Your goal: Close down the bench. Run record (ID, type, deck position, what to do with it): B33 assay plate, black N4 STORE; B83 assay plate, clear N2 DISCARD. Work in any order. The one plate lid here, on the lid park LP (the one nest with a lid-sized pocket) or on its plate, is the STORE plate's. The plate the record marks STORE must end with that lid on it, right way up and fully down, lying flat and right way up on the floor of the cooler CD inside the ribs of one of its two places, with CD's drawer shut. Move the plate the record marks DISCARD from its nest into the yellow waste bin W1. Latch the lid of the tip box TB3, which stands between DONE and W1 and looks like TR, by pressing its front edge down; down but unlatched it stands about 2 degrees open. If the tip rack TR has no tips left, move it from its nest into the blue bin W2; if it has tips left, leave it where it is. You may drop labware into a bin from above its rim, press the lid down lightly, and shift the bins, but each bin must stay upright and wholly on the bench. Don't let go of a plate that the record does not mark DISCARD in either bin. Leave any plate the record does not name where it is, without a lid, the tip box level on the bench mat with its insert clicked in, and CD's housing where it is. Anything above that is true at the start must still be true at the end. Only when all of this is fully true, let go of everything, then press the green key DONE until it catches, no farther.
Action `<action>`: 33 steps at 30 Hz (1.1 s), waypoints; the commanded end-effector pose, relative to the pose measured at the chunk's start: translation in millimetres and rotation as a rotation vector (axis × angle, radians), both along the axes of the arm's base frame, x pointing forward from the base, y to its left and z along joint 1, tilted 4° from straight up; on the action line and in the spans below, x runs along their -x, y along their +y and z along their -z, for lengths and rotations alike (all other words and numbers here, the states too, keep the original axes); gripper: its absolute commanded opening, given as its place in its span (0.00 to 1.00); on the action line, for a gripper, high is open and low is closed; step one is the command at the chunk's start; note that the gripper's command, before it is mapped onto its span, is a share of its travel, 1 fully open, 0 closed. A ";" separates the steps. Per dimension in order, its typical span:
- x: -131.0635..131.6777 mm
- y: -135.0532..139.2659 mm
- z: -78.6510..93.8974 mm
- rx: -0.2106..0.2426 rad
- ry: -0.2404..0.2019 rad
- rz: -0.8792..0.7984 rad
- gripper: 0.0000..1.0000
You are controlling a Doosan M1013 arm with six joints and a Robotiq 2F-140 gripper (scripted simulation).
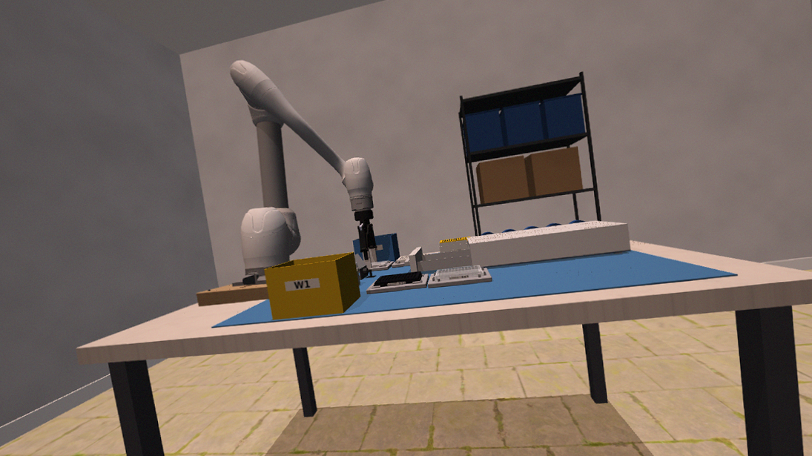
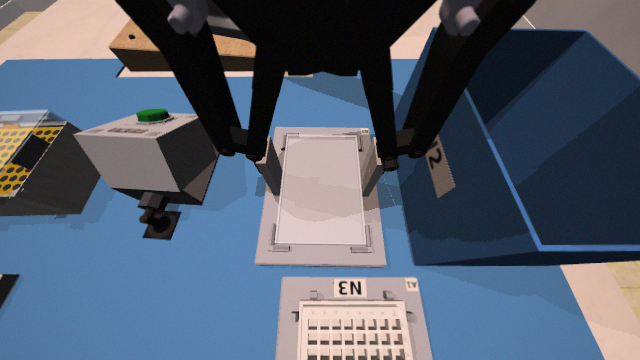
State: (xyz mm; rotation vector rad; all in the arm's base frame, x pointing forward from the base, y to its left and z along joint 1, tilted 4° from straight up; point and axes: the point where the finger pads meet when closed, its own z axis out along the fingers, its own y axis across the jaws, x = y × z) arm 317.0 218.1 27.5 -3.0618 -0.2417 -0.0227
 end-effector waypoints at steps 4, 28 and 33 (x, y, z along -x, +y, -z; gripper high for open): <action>0.0 0.0 0.0 0.000 0.000 0.000 0.56; 0.0 0.0 0.0 0.000 0.000 0.000 0.00; 0.0 0.0 0.0 0.000 0.000 0.000 0.00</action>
